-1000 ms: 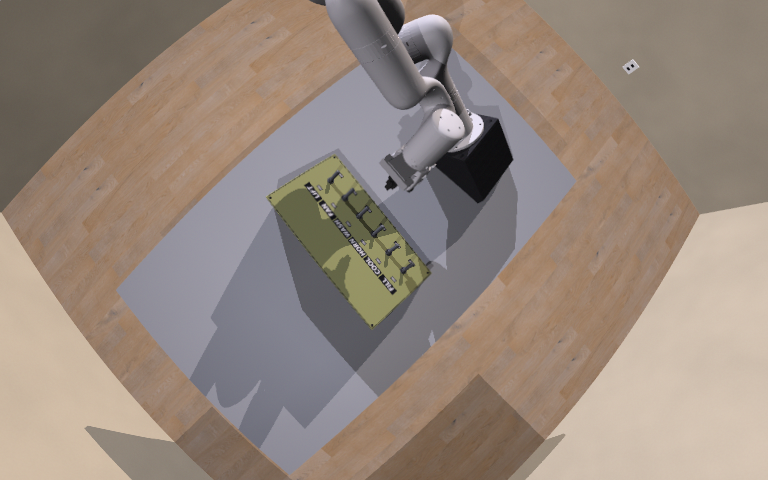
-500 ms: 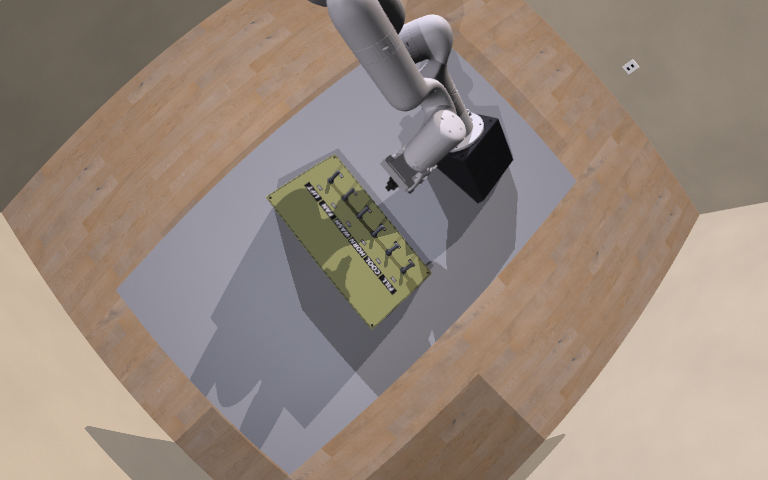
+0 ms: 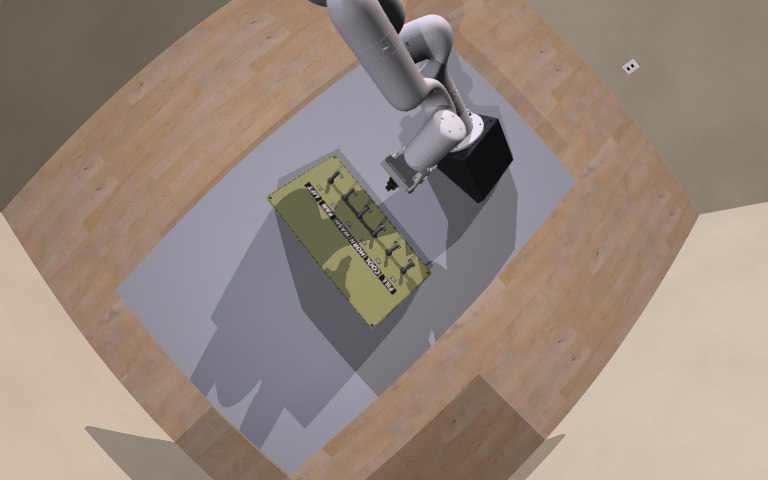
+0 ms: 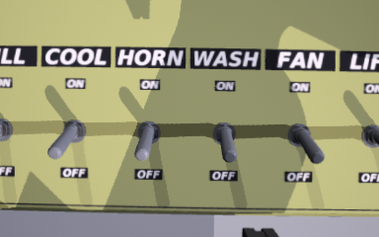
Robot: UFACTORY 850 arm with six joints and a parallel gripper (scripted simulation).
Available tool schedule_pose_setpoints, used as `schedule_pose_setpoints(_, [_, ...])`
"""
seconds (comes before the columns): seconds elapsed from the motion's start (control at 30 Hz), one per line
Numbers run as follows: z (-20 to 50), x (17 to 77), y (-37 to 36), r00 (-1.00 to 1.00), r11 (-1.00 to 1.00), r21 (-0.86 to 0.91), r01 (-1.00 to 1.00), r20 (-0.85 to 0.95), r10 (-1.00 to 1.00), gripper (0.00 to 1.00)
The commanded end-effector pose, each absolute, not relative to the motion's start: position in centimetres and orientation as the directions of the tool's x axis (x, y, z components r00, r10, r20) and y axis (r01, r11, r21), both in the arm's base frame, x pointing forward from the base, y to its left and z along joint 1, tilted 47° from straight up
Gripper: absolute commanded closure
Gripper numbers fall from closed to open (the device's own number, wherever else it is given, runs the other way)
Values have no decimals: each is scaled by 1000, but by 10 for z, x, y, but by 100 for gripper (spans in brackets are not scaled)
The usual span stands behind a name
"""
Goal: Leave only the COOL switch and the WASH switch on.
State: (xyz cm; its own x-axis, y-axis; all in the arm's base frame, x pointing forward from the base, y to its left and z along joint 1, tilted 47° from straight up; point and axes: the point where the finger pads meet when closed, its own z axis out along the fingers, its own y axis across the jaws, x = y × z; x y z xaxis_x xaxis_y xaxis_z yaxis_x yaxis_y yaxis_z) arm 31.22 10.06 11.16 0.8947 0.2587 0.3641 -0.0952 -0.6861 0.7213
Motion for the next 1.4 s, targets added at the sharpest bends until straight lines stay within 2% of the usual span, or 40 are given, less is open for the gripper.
schedule_pose_setpoints(0.0, [112, 313, 101, 894, -687, 720, -96, 365, 259, 100])
schedule_pose_setpoints(1.37, [62, 350, 44, 894, -687, 720, -96, 365, 259, 100])
